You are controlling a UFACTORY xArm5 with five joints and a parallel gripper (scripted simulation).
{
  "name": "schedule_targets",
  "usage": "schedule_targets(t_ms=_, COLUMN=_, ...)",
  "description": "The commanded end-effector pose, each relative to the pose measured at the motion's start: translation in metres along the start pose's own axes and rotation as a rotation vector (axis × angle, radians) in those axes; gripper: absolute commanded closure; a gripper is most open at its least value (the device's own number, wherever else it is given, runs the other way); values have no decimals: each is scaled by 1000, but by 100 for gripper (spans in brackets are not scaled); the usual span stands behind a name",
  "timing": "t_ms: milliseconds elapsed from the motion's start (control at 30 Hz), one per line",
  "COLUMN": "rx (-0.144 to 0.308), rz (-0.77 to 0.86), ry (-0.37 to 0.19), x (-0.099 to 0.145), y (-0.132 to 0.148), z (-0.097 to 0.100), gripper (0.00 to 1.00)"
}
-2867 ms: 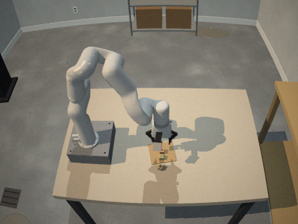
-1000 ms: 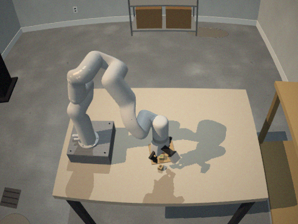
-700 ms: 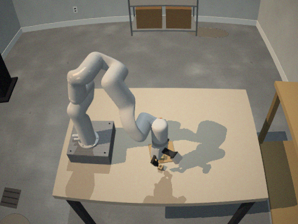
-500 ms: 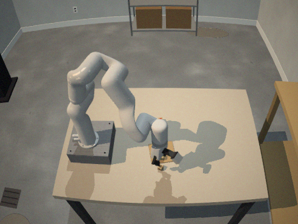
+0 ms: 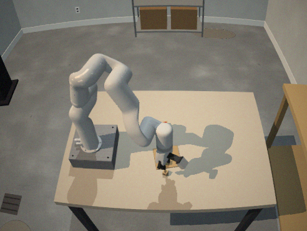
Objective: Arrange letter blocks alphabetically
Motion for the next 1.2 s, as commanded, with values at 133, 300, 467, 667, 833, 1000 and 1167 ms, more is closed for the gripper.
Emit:
schedule_targets(t_ms=133, rx=-1, rz=0, ry=3, x=-1, y=-1, z=1, gripper=58)
schedule_targets(t_ms=300, rx=-1, rz=0, ry=3, x=-1, y=-1, z=1, gripper=58)
schedule_targets(t_ms=467, rx=-1, rz=0, ry=3, x=-1, y=-1, z=1, gripper=58)
schedule_targets(t_ms=667, rx=-1, rz=0, ry=3, x=-1, y=-1, z=1, gripper=58)
schedule_targets(t_ms=833, rx=-1, rz=1, ry=3, x=-1, y=0, z=0, gripper=58)
schedule_targets(t_ms=1000, rx=-2, rz=3, ry=3, x=-1, y=0, z=-4, gripper=58)
schedule_targets(t_ms=1167, rx=-2, rz=6, ry=4, x=-1, y=0, z=-9, gripper=58)
Point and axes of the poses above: the point where the finger pads meet when closed, its own z axis back along the fingers, its own y axis across the jaws, x = y × z, the point moved 1 cm from there along z, back along the fingers, and after that the axes turned 14 degrees about -z, right-handed, at the moved point
